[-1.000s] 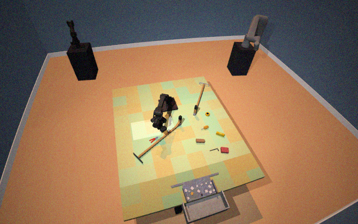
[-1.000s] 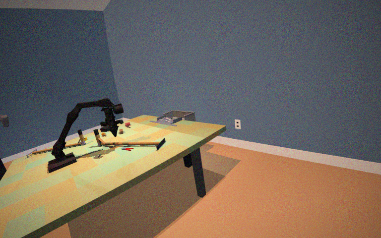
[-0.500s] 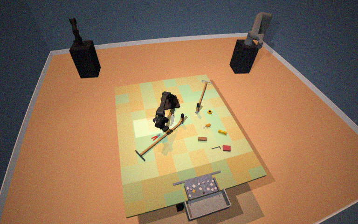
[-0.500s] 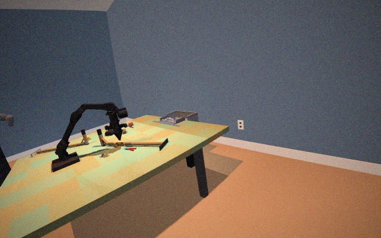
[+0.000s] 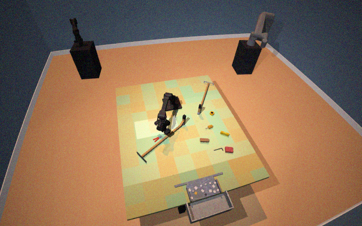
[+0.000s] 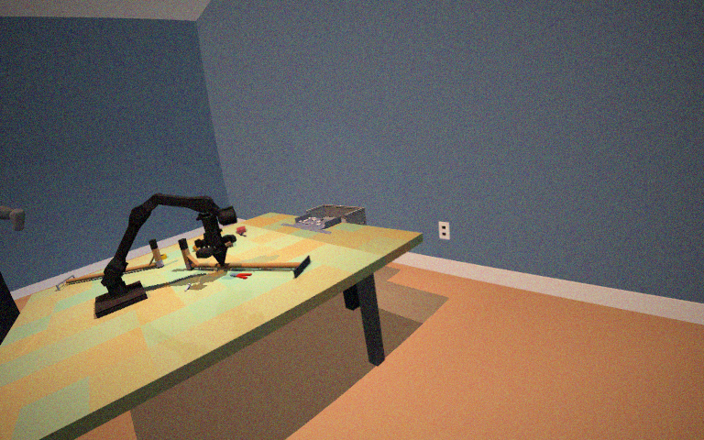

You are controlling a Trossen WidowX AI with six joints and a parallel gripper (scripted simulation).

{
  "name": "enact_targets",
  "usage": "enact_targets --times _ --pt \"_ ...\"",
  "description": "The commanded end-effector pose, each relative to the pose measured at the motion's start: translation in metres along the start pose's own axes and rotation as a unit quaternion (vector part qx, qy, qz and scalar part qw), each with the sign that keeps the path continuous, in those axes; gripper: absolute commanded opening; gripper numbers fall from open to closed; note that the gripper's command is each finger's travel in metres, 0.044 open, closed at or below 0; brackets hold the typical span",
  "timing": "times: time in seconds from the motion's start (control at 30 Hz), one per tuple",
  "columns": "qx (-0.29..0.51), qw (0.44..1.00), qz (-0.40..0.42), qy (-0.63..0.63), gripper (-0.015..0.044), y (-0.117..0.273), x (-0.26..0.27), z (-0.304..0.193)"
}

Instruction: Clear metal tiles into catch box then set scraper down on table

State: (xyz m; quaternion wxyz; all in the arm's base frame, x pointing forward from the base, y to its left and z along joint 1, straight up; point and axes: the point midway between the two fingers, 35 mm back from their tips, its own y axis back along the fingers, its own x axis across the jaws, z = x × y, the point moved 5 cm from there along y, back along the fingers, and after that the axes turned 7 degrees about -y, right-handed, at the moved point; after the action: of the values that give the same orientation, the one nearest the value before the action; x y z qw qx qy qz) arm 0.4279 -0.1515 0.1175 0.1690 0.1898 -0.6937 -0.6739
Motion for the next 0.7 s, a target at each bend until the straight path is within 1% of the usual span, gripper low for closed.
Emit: enact_targets --times 0.0,0.43,0.67 --pt "-0.004 1.0 0.0 0.005 0.0 -0.009 0.001 0.002" --pt "-0.005 1.0 0.0 0.013 0.0 -0.033 0.004 0.005" --pt "-0.003 1.0 -0.001 0.013 0.0 -0.033 0.0 0.005"
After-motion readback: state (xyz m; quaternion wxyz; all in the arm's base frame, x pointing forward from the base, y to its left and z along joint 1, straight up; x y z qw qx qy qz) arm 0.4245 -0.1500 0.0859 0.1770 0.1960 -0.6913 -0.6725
